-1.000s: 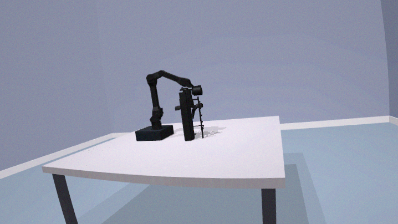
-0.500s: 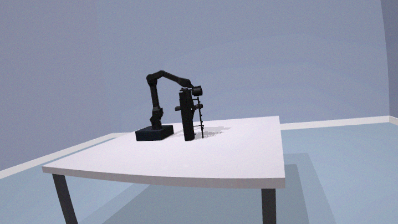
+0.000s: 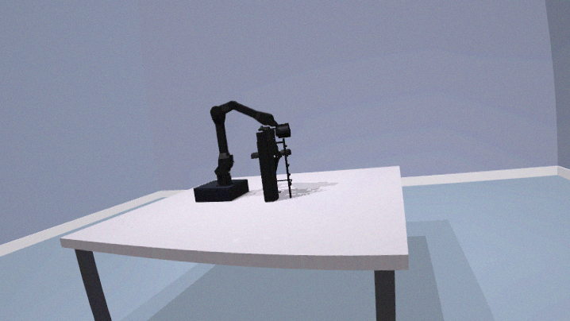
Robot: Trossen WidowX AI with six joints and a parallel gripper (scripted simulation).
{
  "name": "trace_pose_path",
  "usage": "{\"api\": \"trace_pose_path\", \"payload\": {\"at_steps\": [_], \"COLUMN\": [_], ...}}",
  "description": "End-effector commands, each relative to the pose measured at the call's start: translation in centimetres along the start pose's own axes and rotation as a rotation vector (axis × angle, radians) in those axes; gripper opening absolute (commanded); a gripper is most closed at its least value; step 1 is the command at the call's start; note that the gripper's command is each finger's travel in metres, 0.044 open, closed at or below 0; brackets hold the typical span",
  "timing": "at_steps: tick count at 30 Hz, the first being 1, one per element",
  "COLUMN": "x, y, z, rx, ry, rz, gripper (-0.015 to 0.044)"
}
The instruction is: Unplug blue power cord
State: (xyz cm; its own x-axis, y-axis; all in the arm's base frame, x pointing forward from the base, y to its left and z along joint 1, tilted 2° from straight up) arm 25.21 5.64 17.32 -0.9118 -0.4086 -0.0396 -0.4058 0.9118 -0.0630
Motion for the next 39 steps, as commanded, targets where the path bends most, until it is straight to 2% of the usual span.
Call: {"api": "trace_pose_path", "payload": {"at_steps": [1, 21, 26, 37, 39], "x": [-0.4, -0.7, -0.4, -0.8, -1.1], "y": [1.6, 4.9, 3.7, 4.8, 6.4], "z": [-0.2, -0.4, -0.3, -0.5, -1.0], "rx": [-0.042, -0.047, -0.047, -0.048, -0.05], "ry": [-0.011, -0.012, -0.012, -0.012, -0.012], "rz": [-0.016, -0.017, -0.018, -0.018, -0.018], "gripper": [0.0, 0.0, 0.0131, 0.042, 0.044]}}
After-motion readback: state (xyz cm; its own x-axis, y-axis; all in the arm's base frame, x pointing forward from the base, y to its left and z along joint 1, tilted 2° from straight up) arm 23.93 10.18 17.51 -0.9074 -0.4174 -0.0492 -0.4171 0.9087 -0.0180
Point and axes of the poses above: the point midway between the two fingers, 35 mm back from their tips, its own z axis out along the fingers, its own x axis across the jaws, y = z × x, the point moved 8 cm from there along -z, back along the fingers, and after that the axes turned 12 degrees about -z, right-handed, at the moved point
